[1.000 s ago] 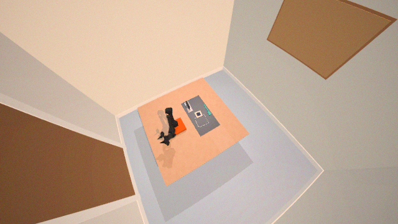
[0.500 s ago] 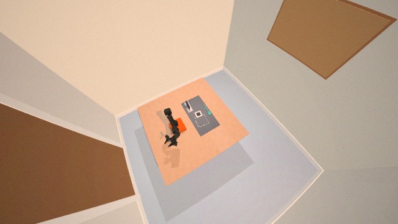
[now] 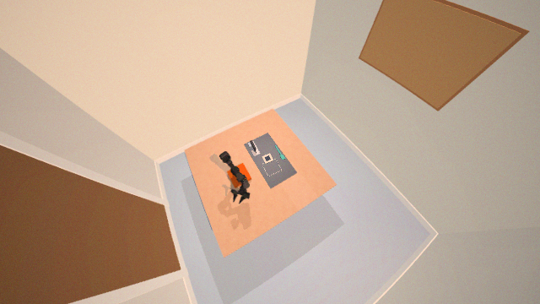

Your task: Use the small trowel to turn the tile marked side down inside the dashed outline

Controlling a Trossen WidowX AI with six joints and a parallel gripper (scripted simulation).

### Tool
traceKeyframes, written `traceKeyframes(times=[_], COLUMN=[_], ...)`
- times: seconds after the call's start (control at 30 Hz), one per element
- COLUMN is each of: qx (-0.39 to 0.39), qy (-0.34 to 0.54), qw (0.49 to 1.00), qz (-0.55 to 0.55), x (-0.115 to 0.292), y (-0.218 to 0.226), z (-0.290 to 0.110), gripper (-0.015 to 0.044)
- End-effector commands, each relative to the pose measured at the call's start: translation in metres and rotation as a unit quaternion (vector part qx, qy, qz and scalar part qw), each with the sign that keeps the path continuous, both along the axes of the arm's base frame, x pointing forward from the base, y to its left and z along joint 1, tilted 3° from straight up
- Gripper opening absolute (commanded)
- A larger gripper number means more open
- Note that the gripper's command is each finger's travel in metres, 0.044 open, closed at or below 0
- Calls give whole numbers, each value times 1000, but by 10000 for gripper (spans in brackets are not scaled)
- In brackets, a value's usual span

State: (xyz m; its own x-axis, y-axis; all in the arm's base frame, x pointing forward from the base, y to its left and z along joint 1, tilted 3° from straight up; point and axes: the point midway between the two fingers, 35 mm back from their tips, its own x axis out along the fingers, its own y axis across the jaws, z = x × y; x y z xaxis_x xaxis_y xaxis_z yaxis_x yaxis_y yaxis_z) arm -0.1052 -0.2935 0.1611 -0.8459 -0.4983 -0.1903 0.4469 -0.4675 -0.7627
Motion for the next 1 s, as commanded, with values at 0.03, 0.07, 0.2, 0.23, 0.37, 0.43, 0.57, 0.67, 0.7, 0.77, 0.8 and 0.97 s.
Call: traceKeyframes(times=[0.03, 0.07, 0.2, 0.23, 0.37, 0.43, 0.57, 0.67, 0.7, 0.77, 0.8, 0.97], qx=[25, 30, 51, 56, 75, 85, 102, 114, 118, 126, 130, 147], qy=[2, 2, 7, 8, 15, 20, 29, 36, 39, 44, 47, 61], qw=[997, 996, 987, 984, 970, 961, 941, 923, 917, 904, 897, 866], qz=[73, 89, 152, 168, 231, 262, 323, 365, 378, 406, 419, 474], x=[38, 47, 83, 92, 130, 149, 185, 211, 220, 236, 245, 278], y=[-15, -17, -24, -25, -26, -25, -19, -13, -11, -5, -2, 15], z=[-6, -7, -13, -14, -20, -22, -27, -31, -33, -36, -37, -43], gripper=[300, 300, 300, 300, 300, 300, 300, 300, 300, 300, 300, 300])
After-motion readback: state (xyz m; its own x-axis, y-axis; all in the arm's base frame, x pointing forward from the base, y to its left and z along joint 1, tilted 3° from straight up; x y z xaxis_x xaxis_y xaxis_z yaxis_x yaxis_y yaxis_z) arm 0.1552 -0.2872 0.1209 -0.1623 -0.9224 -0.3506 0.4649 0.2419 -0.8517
